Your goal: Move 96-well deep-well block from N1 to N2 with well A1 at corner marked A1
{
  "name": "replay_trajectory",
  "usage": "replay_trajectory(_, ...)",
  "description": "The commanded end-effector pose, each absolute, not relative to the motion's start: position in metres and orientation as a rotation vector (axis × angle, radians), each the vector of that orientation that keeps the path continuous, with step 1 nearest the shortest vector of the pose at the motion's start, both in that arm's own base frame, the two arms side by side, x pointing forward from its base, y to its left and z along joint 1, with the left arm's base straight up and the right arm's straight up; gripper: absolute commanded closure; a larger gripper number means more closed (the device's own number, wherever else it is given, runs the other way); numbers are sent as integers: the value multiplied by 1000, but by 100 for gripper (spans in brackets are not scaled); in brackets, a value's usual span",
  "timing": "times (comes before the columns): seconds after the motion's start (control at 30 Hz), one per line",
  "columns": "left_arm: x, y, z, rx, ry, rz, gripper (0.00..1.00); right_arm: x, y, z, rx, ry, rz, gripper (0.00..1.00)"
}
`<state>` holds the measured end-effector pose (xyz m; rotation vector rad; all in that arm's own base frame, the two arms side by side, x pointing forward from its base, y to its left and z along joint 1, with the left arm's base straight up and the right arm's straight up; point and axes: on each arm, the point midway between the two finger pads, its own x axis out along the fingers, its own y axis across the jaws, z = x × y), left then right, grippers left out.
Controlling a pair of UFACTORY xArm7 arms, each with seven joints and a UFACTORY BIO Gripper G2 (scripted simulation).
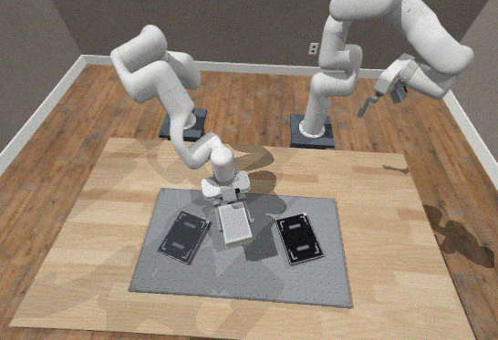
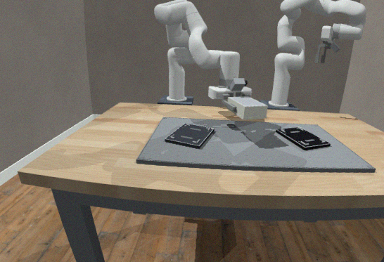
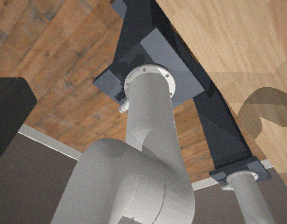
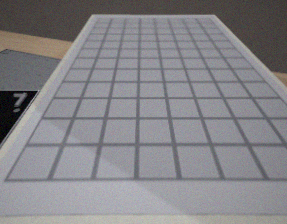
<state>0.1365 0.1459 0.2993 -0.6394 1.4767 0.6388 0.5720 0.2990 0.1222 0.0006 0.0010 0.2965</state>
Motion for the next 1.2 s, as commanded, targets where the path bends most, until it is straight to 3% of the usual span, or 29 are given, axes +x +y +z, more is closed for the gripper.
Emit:
replay_trajectory(0.0,137,146,300,-639,1475,639,0,573,310,125,2,-4,296,100)
replay_trajectory(1.17,137,146,300,-639,1475,639,0,570,413,125,3,-4,296,100)
